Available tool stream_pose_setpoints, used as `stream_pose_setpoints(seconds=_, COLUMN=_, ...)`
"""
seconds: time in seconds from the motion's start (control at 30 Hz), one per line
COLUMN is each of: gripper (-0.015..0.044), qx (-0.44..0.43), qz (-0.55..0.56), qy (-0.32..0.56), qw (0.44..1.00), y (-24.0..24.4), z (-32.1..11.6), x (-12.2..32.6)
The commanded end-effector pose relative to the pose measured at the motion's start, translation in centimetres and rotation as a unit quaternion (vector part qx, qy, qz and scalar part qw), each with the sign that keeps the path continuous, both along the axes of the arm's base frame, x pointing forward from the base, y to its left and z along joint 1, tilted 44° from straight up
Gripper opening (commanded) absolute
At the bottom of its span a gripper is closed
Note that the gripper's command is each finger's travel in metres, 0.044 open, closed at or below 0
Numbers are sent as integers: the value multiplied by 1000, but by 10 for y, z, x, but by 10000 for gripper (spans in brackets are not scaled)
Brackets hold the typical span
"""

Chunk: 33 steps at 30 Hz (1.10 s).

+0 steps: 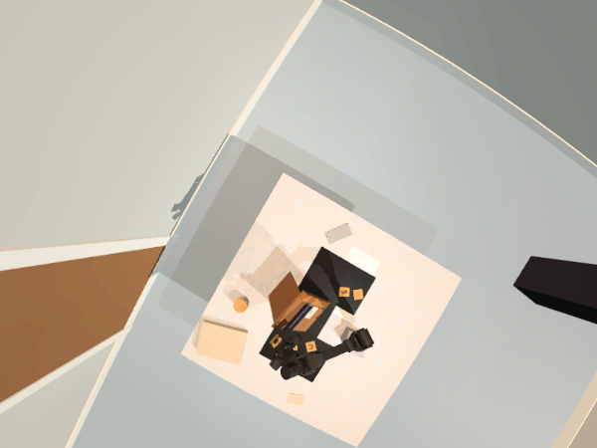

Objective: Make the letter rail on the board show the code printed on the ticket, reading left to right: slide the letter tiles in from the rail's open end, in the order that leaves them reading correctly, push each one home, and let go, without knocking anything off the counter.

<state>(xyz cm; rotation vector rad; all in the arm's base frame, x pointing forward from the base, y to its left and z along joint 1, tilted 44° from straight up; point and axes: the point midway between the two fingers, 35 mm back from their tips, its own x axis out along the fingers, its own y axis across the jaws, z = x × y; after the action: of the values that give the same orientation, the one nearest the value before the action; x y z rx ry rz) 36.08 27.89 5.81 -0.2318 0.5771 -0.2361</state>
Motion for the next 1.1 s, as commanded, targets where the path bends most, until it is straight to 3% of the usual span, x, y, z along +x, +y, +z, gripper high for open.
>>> stream_pose_setpoints(seconds=0.0, gripper=0, qx=-50, qz=6, qy=1, qw=999, y=3, z=-23, x=-13)
stream_pose_setpoints(seconds=0.47, gripper=0, qx=-215, qz=38, qy=-15, qw=976, y=3, z=-86, x=-55)
stream_pose_setpoints(seconds=1.07, gripper=0, qx=-218, qz=38, qy=-17, qw=975, y=-18, z=-103, x=-12)
